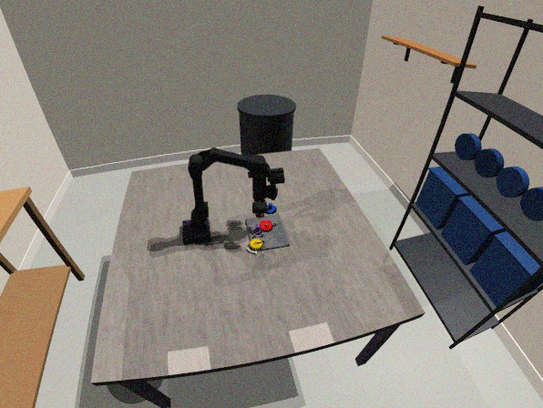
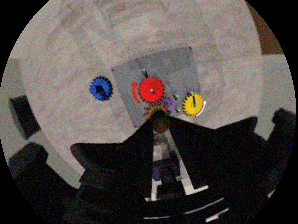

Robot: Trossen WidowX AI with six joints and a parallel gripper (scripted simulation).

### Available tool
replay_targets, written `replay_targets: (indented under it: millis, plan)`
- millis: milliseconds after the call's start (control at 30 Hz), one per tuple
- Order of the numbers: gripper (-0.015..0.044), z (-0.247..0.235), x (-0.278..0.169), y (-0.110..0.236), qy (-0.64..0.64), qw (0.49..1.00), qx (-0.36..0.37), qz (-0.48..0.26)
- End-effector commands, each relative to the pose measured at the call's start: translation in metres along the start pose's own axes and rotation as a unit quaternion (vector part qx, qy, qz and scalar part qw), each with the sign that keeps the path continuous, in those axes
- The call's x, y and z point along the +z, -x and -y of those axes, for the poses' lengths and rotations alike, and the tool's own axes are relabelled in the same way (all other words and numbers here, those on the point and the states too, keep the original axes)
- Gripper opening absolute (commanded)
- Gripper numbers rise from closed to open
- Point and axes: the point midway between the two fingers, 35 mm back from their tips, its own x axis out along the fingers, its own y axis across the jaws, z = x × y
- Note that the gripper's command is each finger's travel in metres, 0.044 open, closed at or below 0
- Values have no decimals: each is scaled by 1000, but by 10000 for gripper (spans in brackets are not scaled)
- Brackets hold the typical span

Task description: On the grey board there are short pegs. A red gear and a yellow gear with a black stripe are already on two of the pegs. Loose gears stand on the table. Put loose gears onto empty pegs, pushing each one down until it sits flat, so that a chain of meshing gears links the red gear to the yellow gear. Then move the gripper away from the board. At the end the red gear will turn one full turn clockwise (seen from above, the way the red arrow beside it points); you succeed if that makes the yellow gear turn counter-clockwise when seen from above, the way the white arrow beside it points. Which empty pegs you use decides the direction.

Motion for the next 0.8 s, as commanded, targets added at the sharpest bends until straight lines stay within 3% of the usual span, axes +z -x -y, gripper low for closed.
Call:
replay_targets:
  millis: [0, 767]
  plan:
    - [0, 7, -3, -3, 2, 1000, 2, 2]
    - [0, 54, -20, -26, 2, 1000, -1, 2]
